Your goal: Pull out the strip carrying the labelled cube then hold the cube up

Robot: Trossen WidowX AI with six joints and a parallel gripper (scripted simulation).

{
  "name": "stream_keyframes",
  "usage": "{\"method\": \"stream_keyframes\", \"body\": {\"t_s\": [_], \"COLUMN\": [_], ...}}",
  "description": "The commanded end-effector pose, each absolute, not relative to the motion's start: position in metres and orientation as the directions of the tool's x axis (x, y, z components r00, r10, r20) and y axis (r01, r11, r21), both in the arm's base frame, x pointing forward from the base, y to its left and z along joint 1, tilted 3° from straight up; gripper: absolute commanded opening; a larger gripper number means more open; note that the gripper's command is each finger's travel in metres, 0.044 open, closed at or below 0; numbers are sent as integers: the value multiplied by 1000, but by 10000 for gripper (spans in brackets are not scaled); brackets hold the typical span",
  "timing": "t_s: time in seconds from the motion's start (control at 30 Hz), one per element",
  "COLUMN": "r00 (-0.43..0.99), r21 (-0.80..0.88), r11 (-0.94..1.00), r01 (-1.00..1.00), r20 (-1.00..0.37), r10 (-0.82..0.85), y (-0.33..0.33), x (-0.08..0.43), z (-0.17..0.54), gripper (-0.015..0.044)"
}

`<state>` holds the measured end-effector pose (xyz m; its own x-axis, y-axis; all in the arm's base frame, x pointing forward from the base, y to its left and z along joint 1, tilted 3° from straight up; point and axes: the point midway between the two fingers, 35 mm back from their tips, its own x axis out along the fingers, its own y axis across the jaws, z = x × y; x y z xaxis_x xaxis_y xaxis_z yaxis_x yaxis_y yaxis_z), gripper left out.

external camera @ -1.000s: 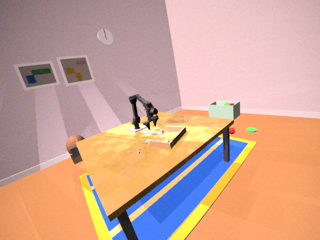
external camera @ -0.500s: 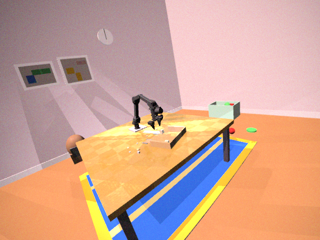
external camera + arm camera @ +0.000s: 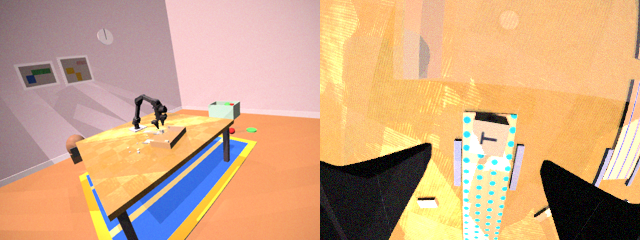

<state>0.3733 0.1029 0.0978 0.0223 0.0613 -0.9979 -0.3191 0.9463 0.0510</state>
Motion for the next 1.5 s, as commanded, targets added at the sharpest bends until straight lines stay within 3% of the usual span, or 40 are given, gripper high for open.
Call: {"method": "stream_keyframes", "body": {"t_s": [0.0,0.1,1.1,1.2,1.47], "r00": [27,27,27,27,27], "r21": [45,45,45,51,51], "r11": [948,948,948,946,946], "r01": [-314,-314,-314,-319,-319], "r20": [-998,-998,-998,-998,-998], "r10": [57,57,57,63,63], "y": [103,104,106,107,107], "x": [376,377,377,377,377], "z": [95,90,46,48,48], "gripper": [309,250,250,171,118]}}
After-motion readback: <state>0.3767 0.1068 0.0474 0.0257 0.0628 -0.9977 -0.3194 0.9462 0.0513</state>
